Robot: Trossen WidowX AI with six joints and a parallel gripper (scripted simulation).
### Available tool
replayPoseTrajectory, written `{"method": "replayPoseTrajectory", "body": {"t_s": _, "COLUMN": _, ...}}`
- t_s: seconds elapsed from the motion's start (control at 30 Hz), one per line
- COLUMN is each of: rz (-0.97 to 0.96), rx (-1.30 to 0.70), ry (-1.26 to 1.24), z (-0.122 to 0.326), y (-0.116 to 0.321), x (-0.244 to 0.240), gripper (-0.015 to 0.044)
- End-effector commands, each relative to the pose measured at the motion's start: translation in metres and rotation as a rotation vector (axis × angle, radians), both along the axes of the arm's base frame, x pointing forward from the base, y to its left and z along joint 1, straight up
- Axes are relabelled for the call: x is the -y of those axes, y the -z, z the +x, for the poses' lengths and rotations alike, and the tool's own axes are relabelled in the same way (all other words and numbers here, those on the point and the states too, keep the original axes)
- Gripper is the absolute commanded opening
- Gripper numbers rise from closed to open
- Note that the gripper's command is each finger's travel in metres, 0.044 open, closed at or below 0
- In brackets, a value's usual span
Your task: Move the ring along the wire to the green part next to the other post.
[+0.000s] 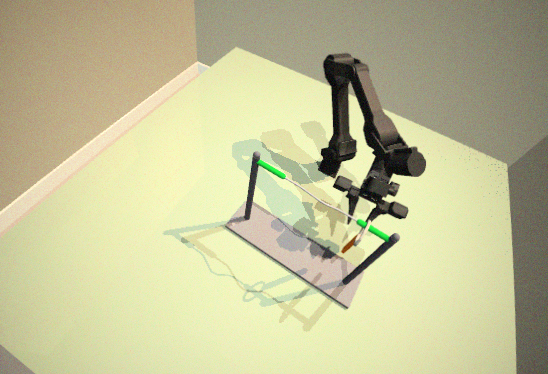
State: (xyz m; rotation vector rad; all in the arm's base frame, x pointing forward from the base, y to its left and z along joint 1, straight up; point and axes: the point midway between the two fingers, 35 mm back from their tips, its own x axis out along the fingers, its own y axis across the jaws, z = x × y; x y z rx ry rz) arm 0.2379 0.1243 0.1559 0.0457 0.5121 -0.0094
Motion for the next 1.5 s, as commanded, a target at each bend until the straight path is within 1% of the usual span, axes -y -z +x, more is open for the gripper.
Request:
{"method": "replayPoseTrajectory", "body": {"t_s": 0.0, "rz": 0.006, "rx": 0.006, "ry": 0.008, "z": 0.0, "y": -0.002, "x": 0.001, "gripper": 0.016}}
{"method": "replayPoseTrajectory", "body": {"t_s": 0.4, "rz": 0.006, "rx": 0.006, "ry": 0.008, "z": 0.0, "y": -0.002, "x": 0.001, "gripper": 0.016}}
{"method": "replayPoseTrajectory", "body": {"t_s": 0.47, "rz": 0.003, "rx": -0.001, "ry": 0.001, "z": -0.006, "y": -0.004, "x": -0.001, "gripper": 0.0212}}
{"method": "replayPoseTrajectory", "body": {"t_s": 0.63, "rz": 0.001, "rx": 0.005, "ry": -0.002, "z": -0.042, "y": -0.025, "x": 0.002, "gripper": 0.0344}}
{"method": "replayPoseTrajectory", "body": {"t_s": 0.73, "rz": 0.001, "rx": 0.006, "ry": -0.002, "z": -0.043, "y": -0.026, "x": 0.002, "gripper": 0.0423}}
{"method": "replayPoseTrajectory", "body": {"t_s": 0.77, "rz": 0.001, "rx": 0.006, "ry": -0.002, "z": -0.043, "y": -0.026, "x": 0.002, "gripper": 0.044}}
{"method": "replayPoseTrajectory", "body": {"t_s": 1.47, "rz": 0.001, "rx": 0.006, "ry": -0.002, "z": -0.043, "y": -0.026, "x": 0.002, "gripper": 0.044}}
